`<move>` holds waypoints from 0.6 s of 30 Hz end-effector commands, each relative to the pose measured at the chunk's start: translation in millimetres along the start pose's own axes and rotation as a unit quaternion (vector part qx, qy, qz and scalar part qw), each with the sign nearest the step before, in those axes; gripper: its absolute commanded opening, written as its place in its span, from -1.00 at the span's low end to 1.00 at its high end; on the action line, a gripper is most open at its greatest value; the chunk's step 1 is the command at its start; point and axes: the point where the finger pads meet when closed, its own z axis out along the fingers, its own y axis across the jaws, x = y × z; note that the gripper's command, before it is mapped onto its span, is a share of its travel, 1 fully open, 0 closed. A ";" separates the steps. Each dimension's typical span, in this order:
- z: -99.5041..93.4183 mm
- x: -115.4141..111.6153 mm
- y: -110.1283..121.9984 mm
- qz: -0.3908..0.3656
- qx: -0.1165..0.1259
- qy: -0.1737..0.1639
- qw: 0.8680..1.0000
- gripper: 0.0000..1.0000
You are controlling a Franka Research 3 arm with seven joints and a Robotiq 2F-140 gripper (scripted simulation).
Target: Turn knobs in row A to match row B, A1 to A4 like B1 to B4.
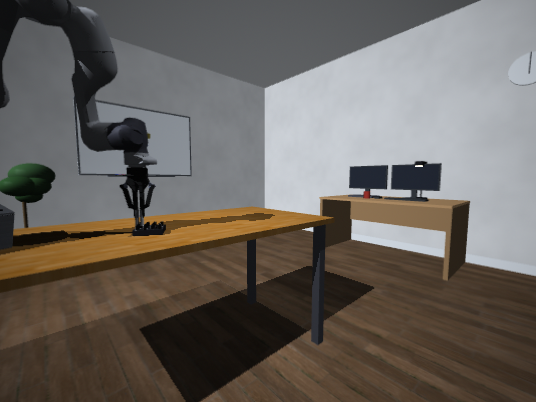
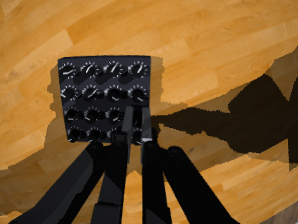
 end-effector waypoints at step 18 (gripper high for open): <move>0.2 -1.0 -0.1 0.001 0.000 -0.001 1.000 -0.90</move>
